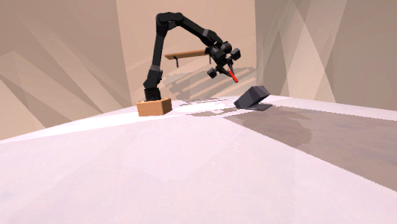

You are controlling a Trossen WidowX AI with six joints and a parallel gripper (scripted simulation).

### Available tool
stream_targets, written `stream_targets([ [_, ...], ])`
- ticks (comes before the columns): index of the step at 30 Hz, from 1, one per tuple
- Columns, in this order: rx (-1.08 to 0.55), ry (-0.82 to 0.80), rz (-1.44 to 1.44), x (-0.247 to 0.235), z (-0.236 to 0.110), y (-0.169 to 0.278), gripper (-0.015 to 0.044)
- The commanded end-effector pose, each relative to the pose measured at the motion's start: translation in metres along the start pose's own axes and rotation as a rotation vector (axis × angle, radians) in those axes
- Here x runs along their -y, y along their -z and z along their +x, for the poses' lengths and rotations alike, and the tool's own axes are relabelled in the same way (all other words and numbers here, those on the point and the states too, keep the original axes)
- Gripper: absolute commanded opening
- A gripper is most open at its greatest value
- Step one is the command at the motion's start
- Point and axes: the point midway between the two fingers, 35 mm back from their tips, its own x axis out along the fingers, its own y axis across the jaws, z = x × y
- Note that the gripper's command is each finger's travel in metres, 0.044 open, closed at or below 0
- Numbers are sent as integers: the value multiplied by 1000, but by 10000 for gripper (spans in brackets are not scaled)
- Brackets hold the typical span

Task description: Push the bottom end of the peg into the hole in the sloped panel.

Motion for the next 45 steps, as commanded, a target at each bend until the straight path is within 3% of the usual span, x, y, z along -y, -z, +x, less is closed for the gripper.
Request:
stream_targets([
  [1, -1, -14, -7, -3, 2, 2, 0],
  [21, -3, -44, -40, -5, 42, 11, 0],
  [45, -3, -49, -29, -6, 67, 12, 0],
])
